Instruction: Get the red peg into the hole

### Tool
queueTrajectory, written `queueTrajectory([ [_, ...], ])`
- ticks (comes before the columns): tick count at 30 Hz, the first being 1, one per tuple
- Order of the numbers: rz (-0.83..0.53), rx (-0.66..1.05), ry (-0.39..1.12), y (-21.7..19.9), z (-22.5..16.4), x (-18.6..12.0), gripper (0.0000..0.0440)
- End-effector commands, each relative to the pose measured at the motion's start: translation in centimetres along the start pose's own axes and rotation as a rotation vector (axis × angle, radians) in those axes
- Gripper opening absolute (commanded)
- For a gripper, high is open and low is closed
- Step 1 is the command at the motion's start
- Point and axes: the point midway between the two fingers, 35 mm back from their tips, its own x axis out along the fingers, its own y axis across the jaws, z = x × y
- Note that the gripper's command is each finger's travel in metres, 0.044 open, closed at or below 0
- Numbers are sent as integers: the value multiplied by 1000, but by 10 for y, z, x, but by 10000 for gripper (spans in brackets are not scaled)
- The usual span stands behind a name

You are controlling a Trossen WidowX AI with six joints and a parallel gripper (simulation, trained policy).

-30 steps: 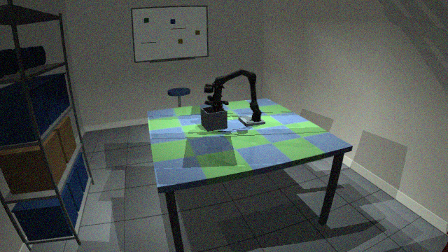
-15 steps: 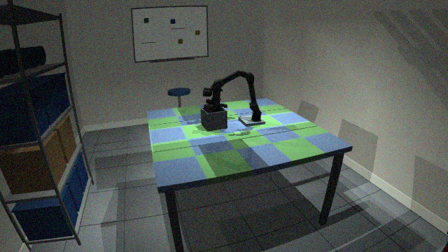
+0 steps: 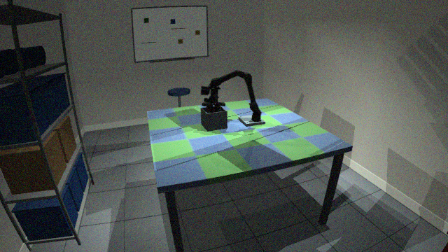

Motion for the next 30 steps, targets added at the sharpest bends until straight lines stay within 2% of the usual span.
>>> queueTrajectory([
  [1,36,-7,18,8,1,-11,143],
  [16,168,-9,108,28,3,-41,231],
  [30,224,-48,127,40,20,-47,218],
])
